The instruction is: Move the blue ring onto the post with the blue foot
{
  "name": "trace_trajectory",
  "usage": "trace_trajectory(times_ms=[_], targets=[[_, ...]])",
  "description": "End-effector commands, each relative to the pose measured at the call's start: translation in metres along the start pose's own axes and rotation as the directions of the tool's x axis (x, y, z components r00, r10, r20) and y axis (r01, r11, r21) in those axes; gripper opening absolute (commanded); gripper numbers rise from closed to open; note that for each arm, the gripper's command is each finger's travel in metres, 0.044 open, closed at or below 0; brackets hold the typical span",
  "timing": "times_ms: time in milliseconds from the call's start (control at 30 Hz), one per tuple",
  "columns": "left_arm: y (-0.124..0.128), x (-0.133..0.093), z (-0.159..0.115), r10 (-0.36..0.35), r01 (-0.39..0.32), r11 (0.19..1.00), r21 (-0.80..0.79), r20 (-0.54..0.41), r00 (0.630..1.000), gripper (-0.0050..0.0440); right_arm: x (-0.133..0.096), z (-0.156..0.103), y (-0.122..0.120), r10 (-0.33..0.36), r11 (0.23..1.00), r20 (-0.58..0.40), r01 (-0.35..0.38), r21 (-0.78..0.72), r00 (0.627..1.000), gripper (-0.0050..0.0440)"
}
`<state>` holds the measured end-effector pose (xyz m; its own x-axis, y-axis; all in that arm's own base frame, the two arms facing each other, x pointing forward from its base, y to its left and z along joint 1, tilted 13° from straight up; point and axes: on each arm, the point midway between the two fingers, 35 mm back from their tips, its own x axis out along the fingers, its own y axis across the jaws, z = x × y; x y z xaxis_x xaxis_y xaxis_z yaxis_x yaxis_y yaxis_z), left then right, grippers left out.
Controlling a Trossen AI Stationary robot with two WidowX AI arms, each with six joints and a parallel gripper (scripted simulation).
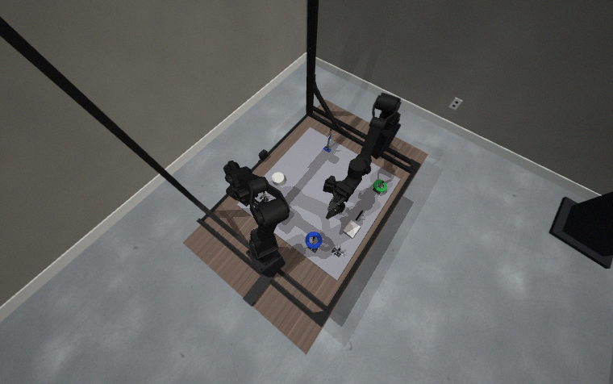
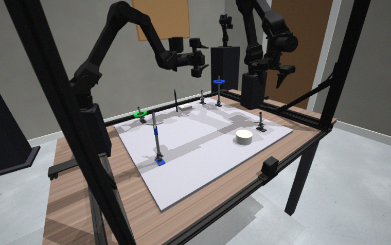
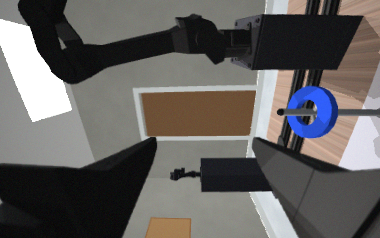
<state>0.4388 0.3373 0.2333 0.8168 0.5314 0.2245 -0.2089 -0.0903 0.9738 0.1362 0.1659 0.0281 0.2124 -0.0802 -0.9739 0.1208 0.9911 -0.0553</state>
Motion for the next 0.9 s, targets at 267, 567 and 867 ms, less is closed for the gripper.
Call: trace_trajectory(times_ms=[267,567,867], targets=[[-0.09,0.005,0.002,0.009,-0.009,1.0,0.009,0.006,1.0,0.04,0.0,0.0,0.0,0.001,1.0,0.003,-0.001,0.005,1.0,0.04],[-0.109,0.003,0.003,0.009,-0.009,1.0,0.009,0.006,1.0,0.04,0.0,0.0,0.0,0.001,1.0,0.003,-0.001,0.005,1.0,0.04],[-0.115,0.012,0.002,0.009,-0.009,1.0,0.009,0.006,1.0,0.04,0.0,0.0,0.0,0.001,1.0,0.003,-0.001,0.005,1.0,0.04]])
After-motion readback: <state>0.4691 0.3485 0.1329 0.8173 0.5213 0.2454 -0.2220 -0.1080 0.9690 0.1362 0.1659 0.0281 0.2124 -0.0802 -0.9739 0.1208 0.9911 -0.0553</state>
